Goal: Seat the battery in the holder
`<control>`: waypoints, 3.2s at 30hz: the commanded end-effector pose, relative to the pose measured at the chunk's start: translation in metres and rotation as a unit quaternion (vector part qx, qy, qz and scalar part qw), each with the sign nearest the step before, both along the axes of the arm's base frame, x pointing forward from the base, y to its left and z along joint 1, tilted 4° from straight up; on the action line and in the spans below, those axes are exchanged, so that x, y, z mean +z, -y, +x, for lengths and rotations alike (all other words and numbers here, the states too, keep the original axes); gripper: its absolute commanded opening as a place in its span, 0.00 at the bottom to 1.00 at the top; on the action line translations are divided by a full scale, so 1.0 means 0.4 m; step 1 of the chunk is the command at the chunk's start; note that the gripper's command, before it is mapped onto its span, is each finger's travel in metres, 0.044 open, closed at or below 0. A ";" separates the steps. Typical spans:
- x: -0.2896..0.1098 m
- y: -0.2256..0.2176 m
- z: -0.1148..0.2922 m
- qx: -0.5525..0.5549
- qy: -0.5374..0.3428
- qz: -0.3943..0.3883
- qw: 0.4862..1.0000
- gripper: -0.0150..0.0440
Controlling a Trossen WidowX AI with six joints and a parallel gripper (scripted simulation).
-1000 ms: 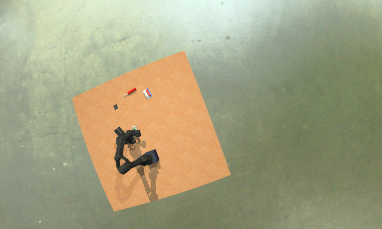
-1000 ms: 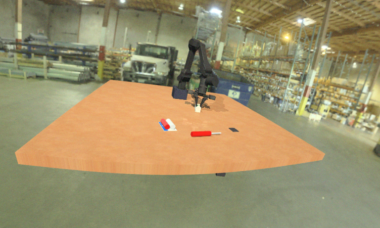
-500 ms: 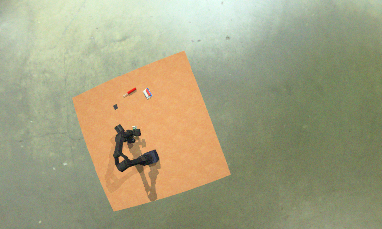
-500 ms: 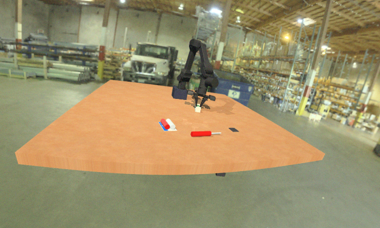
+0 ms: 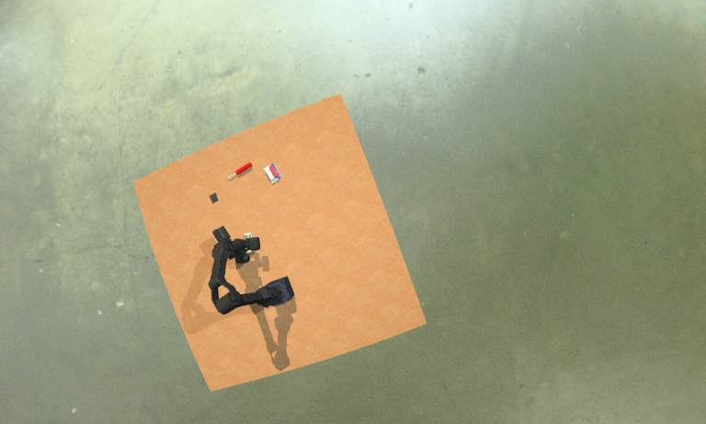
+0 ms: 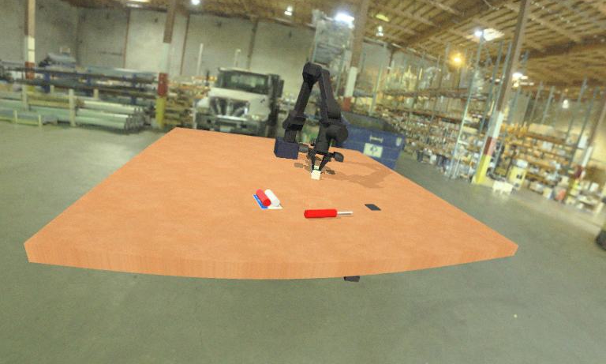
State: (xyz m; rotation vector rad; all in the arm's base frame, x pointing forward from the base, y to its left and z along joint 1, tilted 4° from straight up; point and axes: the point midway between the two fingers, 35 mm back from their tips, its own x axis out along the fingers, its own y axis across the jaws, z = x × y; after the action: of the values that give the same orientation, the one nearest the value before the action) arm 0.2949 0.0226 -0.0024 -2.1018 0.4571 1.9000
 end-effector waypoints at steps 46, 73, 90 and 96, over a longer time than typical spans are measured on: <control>-0.002 0.013 0.025 0.004 -0.021 0.012 1.000 0.38; 0.075 0.013 0.019 0.001 -0.021 0.011 1.000 0.68; 0.211 0.014 0.002 0.001 -0.018 0.011 1.000 1.00; 0.211 0.014 0.002 0.001 -0.018 0.011 1.000 1.00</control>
State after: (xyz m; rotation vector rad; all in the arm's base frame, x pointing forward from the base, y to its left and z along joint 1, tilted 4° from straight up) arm 0.2957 0.0171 0.0805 -2.0556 0.4387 1.9422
